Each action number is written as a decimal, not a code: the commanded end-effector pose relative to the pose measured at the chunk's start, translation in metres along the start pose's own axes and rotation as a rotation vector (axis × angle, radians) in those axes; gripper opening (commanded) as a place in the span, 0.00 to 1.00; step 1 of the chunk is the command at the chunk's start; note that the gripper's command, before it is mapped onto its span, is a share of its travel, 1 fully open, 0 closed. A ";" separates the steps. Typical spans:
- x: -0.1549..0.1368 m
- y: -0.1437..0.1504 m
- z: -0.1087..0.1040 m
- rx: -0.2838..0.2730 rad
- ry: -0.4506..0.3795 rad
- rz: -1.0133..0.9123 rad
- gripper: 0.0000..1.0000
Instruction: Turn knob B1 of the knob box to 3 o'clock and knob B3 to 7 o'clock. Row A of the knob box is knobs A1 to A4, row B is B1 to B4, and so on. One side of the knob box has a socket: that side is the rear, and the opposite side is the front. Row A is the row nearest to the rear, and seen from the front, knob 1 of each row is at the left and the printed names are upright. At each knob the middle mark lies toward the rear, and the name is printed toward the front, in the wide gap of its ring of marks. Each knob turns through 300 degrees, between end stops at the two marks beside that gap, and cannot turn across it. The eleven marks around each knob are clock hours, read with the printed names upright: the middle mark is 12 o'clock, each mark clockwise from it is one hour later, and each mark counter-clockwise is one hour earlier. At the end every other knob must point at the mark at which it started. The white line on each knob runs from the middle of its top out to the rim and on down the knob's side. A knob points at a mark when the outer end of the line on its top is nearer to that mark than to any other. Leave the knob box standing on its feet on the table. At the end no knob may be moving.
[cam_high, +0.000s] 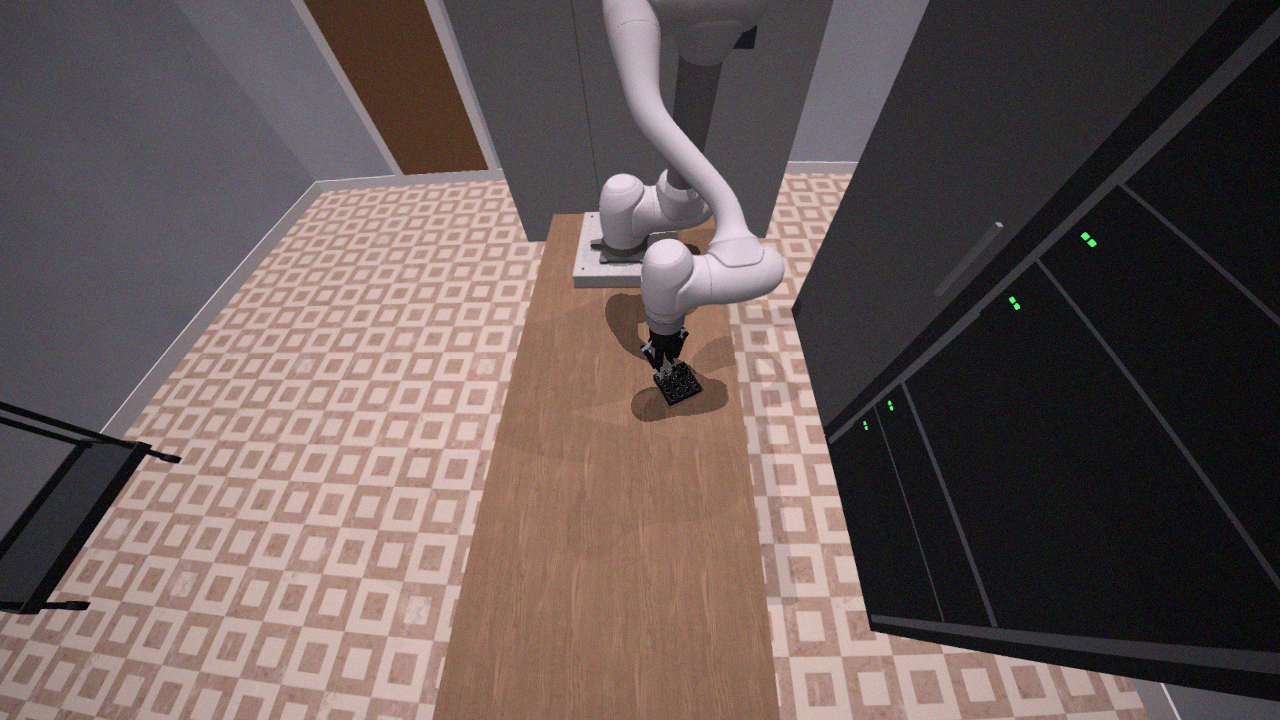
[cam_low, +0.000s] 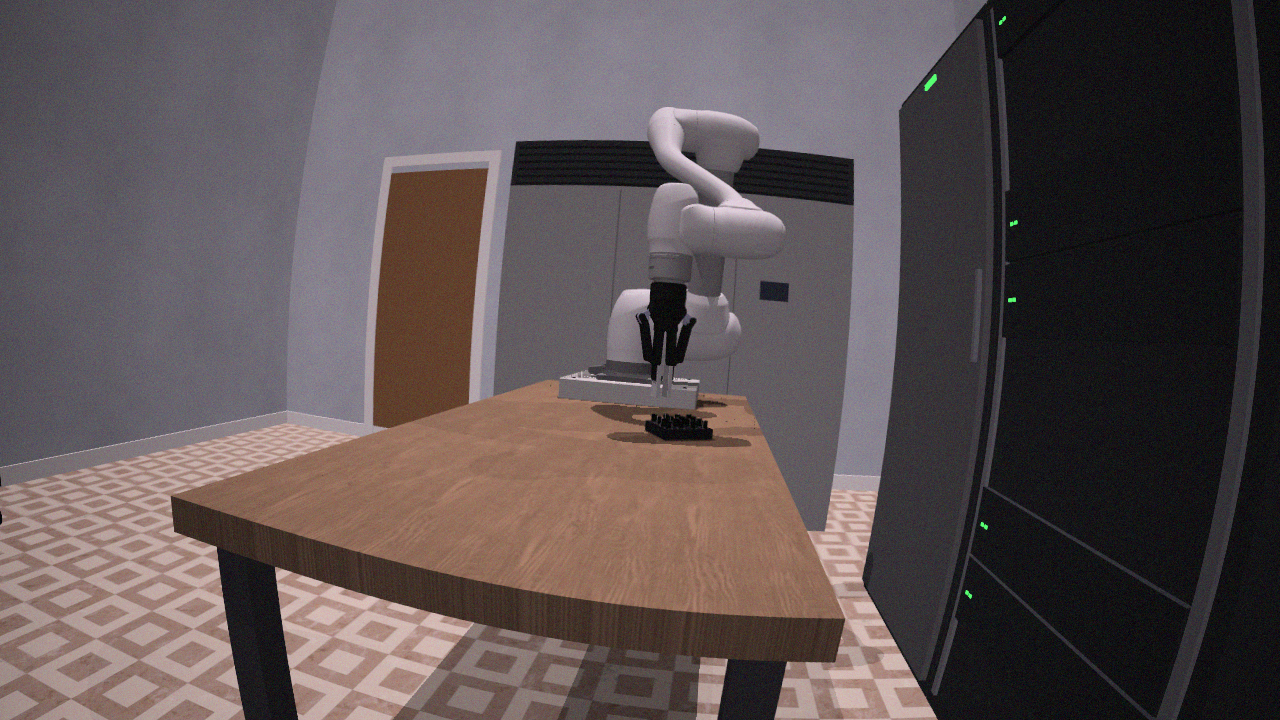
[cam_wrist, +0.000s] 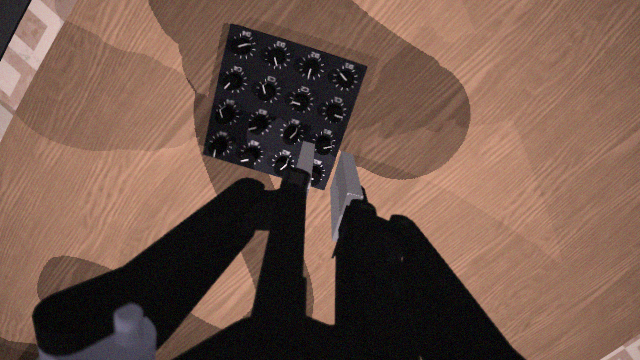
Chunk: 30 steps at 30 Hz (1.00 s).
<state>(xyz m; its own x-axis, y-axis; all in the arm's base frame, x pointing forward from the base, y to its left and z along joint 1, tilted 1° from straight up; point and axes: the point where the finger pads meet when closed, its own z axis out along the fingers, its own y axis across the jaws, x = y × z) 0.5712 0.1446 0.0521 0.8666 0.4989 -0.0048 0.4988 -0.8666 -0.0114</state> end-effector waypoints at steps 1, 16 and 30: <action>0.000 0.000 0.003 0.000 0.000 0.000 0.12; 0.000 0.000 0.020 0.000 0.000 0.000 0.12; 0.000 0.000 0.032 0.000 0.000 0.000 0.12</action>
<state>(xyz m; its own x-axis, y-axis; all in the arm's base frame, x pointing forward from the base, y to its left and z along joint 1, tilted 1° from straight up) 0.5714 0.1448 0.0213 0.8666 0.4989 -0.0048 0.4988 -0.8666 -0.0114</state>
